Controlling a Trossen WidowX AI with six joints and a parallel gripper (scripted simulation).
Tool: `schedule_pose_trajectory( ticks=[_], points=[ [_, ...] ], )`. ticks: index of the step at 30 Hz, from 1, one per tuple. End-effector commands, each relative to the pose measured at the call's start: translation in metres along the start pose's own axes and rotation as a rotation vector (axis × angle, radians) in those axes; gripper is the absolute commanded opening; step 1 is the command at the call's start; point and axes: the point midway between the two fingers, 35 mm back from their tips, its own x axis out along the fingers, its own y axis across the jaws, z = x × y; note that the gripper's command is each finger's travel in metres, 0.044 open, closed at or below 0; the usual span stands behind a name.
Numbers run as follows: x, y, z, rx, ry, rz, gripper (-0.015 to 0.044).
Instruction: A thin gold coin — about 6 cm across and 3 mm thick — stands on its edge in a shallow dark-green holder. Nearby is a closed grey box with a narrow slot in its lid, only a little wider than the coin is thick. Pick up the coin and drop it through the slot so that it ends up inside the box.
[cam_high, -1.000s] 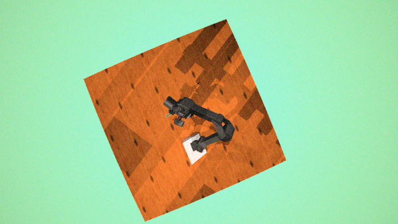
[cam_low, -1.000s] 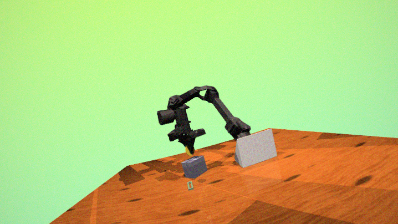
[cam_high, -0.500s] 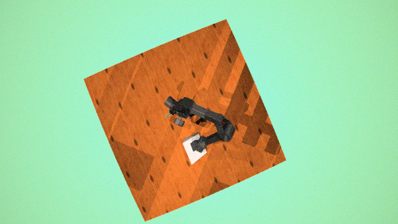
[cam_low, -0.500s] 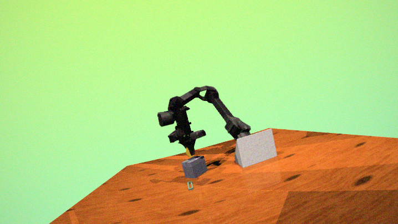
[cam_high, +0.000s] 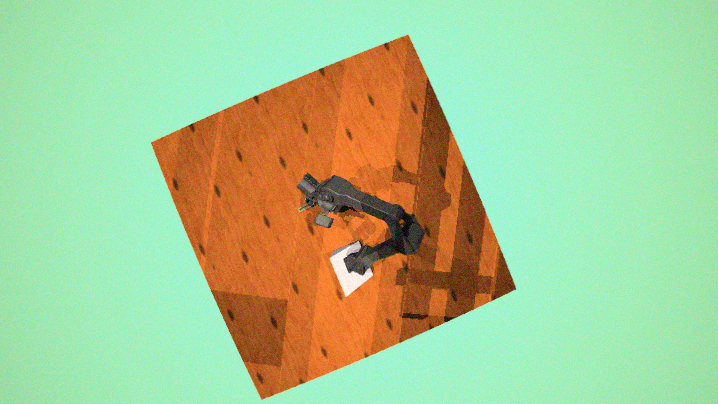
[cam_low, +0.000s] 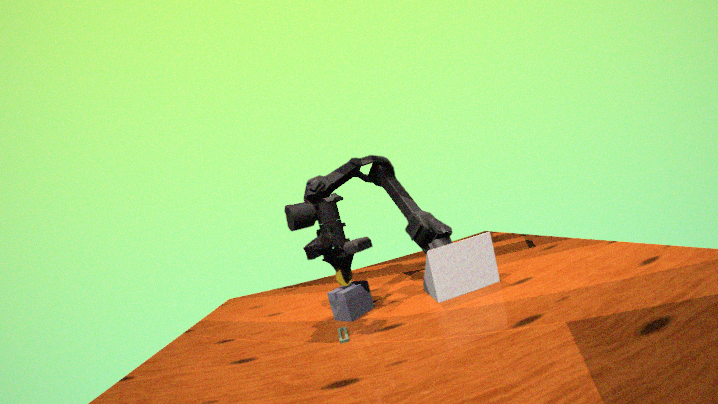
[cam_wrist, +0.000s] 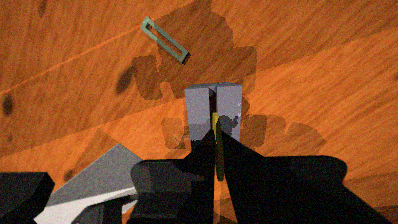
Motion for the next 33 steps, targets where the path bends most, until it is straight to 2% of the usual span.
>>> schedule_pose_trajectory(
  ticks=[1, 3, 9, 18, 28, 31, 33],
  points=[
    [0.003, 0.0, -0.001, -0.005, 0.004, -0.006, 0.0],
    [0.003, 0.0, -0.001, -0.005, 0.004, -0.006, 0.0],
    [0.001, 0.0, 0.0, 0.0, 0.0, 0.0, 0.0157],
    [0.001, 0.0, 0.0, 0.0, 0.0, 0.0, 0.0161],
    [-0.026, 0.001, 0.0, -0.003, 0.003, 0.0, 0.0423],
    [-0.056, 0.002, -0.004, -0.006, 0.011, -0.003, 0.044],
    [-0.058, 0.002, -0.004, -0.006, 0.011, -0.004, 0.044]
  ],
)
